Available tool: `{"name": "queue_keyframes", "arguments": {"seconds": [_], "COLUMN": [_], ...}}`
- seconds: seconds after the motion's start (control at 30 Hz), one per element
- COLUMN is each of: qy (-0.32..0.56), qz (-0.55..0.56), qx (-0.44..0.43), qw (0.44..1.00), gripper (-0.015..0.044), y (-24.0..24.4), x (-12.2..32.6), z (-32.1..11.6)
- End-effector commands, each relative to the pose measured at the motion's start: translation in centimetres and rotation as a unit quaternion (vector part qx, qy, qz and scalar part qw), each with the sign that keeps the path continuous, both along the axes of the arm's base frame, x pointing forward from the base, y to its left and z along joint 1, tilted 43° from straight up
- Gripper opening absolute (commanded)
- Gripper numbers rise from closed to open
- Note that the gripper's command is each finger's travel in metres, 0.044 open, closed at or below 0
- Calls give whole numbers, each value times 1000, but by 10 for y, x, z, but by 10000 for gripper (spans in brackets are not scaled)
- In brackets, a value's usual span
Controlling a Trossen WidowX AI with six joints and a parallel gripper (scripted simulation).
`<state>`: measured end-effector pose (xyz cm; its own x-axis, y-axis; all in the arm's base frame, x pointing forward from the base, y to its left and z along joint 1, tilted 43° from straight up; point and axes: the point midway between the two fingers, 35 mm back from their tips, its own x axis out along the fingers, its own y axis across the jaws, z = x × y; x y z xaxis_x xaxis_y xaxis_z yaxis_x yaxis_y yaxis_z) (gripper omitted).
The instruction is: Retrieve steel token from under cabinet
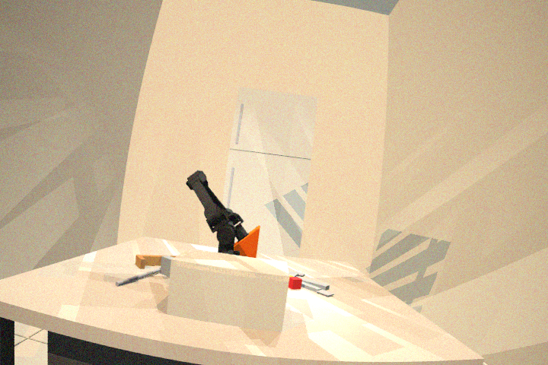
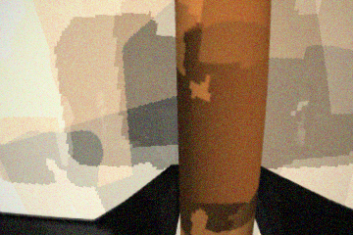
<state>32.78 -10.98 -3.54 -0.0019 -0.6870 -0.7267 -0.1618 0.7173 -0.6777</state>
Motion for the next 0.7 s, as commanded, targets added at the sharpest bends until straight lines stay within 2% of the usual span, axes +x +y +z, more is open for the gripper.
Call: {"name": "queue_keyframes", "arguments": {"seconds": [0.0,0.67], "qy": [4,4], "qz": [1,1], "qx": [0,0], "qw": [1000,1000], "gripper": [0,0], "y": [-1,-4], "x": [-6,-27], "z": [0,3]}}
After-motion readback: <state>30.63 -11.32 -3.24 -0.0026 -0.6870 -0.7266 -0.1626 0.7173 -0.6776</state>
